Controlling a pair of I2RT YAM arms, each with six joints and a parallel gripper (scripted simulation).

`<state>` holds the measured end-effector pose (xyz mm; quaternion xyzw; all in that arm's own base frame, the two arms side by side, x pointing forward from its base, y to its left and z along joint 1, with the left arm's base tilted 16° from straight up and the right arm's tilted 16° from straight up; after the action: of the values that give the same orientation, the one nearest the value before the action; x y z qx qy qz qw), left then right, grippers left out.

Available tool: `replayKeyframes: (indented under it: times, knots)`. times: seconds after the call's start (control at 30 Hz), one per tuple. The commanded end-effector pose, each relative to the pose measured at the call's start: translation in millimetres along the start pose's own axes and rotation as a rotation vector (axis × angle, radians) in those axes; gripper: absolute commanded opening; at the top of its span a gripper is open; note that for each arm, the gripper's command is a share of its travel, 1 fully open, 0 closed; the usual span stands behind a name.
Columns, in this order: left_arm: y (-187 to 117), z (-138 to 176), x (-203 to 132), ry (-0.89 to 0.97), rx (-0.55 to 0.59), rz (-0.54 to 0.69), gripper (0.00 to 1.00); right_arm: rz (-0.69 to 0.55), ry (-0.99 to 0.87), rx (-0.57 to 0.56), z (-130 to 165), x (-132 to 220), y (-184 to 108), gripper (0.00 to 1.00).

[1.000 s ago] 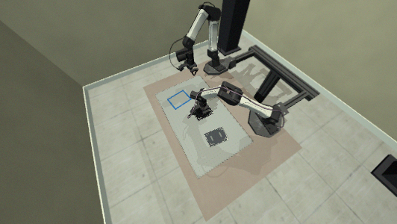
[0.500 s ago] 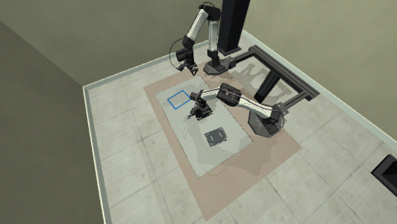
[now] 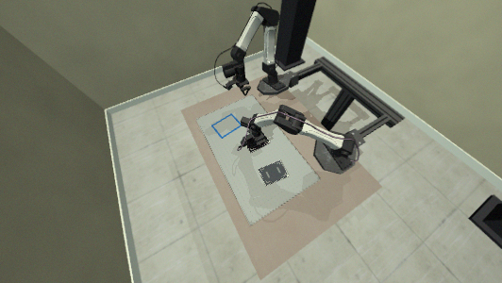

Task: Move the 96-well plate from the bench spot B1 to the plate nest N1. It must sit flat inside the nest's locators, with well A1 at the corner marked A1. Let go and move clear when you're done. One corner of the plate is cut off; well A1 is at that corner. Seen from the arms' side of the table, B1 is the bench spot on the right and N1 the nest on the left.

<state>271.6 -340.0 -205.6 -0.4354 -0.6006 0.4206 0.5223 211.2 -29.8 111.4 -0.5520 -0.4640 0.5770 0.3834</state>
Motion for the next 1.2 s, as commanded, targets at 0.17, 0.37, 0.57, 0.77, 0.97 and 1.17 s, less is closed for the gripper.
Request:
replayKeyframes:
  times: [0.17,0.37,0.57,0.77,0.97,1.17]
  knots:
    - [12.4,0.0,0.2,-0.001,-0.004,-0.003,1.0,-0.007,0.006,-0.041,-8.2,-3.0,-9.2,1.0]
    - [15.6,2.8,3.7,0.002,0.003,-0.014,1.0,-0.007,0.006,-0.041,-8.2,-3.0,-9.2,1.0]
    - [18.1,5.4,6.9,0.004,0.009,-0.024,1.0,-0.007,0.006,-0.041,-8.2,-3.0,-9.2,1.0]
    - [17.4,4.7,6.6,0.003,0.008,-0.022,1.0,-0.007,0.006,-0.041,-8.2,-3.0,-9.2,1.0]
    - [18.7,5.8,8.5,0.005,0.012,-0.028,1.0,-0.007,0.006,-0.041,-8.2,-3.0,-9.2,1.0]
    - [18.2,5.0,8.3,0.004,0.011,-0.026,1.0,-0.007,0.006,-0.041,-8.2,-3.0,-9.2,1.0]
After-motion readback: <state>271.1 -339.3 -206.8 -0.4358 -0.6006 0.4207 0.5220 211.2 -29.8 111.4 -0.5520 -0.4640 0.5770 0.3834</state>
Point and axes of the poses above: on each arm, the point where the finger pads meet when closed, its own y axis out along the fingers, its own x axis across the jaws, z = x × y, the point moved 9 cm from there along -y, back along the fingers, and after that the axes turned 5 degrees about -y, right-handed, at the moved point
